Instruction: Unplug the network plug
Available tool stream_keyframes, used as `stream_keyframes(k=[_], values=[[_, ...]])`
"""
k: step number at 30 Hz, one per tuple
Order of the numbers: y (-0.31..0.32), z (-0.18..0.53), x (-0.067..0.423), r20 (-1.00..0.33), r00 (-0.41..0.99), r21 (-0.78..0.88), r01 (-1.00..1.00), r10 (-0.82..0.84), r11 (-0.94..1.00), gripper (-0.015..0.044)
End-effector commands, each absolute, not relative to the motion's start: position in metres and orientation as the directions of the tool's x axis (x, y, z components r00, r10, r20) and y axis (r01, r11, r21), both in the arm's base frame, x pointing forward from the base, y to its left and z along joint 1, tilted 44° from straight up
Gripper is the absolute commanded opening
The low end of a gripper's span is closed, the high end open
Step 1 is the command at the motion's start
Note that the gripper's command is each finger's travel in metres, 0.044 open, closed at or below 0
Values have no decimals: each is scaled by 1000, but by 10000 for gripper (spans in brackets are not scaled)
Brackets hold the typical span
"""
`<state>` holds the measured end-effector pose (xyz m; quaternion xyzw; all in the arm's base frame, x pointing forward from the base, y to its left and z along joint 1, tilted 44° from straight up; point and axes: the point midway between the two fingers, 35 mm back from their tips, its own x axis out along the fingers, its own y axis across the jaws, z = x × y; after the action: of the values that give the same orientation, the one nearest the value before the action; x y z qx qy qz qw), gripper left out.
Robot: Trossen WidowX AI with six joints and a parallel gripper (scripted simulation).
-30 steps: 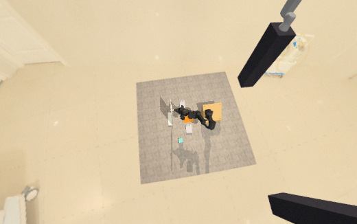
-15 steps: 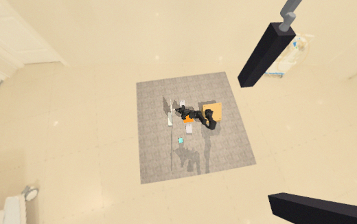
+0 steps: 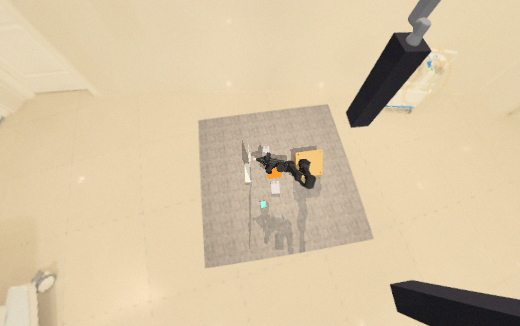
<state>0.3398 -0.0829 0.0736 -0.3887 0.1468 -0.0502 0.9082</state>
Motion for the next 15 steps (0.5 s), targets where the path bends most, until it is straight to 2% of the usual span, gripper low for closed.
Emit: stream_keyframes(k=[1,15], values=[[-84,76,337,-220,954,-725,-19,-205,689,0],[-85,75,328,-221,954,-725,-20,-205,689,0]])
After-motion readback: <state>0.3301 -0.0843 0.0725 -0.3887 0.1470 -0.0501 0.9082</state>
